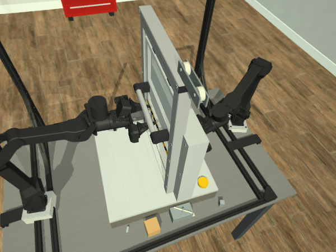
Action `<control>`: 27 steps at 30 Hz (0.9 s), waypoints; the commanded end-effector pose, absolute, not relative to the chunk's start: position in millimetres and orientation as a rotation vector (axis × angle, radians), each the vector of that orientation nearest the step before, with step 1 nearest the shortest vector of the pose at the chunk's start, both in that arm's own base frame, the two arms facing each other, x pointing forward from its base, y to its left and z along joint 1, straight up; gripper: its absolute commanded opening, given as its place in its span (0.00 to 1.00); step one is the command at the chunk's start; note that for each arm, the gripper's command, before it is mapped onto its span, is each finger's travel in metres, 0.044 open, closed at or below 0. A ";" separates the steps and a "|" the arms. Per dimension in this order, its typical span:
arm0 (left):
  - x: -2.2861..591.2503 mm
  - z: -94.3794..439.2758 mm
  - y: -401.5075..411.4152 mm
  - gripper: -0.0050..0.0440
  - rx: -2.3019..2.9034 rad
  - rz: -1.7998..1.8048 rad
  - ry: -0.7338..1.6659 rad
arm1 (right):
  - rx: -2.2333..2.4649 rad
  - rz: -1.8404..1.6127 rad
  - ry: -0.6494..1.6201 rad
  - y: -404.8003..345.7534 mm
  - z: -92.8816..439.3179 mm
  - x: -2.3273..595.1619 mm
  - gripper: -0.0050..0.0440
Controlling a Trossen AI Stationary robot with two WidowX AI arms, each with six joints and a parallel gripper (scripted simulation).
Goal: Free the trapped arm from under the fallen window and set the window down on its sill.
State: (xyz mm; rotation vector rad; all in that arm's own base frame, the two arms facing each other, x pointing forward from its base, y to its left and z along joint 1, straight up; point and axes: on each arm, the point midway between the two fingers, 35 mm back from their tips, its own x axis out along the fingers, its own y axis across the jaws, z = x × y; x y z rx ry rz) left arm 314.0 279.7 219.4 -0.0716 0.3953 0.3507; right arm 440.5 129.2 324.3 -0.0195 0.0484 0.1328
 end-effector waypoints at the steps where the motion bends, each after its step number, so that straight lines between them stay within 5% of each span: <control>1: 297.9 278.3 272.8 0.92 -0.020 0.354 0.354 | 0.006 0.136 -0.084 128.3 378.0 431.9 0.92; 27: 223.8 336.5 196.4 0.92 -0.080 0.321 0.516 | 0.006 0.136 -0.084 128.3 378.0 431.9 0.92</control>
